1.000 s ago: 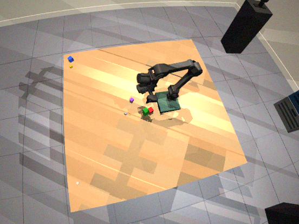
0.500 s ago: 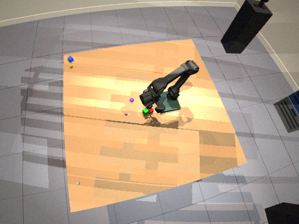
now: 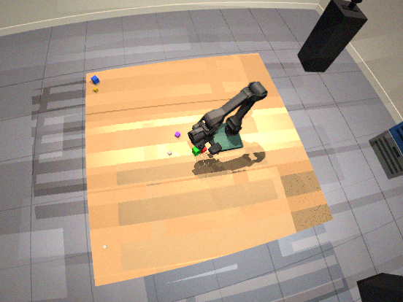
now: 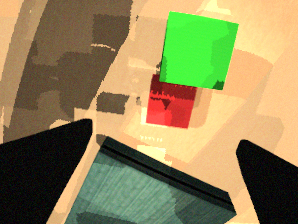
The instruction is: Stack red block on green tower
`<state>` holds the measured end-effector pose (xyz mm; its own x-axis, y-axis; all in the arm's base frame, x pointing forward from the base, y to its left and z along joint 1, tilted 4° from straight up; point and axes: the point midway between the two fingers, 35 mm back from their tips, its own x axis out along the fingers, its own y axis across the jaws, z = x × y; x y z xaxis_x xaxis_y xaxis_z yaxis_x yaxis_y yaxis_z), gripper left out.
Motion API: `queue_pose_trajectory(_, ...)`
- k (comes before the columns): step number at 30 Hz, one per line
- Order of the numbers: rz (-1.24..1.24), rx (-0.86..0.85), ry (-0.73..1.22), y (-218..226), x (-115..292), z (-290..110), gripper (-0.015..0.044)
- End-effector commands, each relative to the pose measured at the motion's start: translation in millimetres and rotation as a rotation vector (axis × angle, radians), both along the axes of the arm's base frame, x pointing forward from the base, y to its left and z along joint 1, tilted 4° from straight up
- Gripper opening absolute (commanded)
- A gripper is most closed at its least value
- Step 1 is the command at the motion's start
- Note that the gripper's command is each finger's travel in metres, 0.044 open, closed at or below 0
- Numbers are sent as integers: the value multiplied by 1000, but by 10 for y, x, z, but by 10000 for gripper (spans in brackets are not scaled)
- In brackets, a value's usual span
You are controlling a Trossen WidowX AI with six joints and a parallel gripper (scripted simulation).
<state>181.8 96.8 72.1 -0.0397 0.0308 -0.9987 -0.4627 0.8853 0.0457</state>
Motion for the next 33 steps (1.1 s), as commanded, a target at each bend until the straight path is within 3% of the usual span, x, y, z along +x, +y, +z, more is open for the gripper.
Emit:
queue_pose_trajectory(1, 3, -14, 15, -34, -44, -205, 440)
queue_pose_trajectory(33, 3, -14, 15, -39, -71, -625, 440)
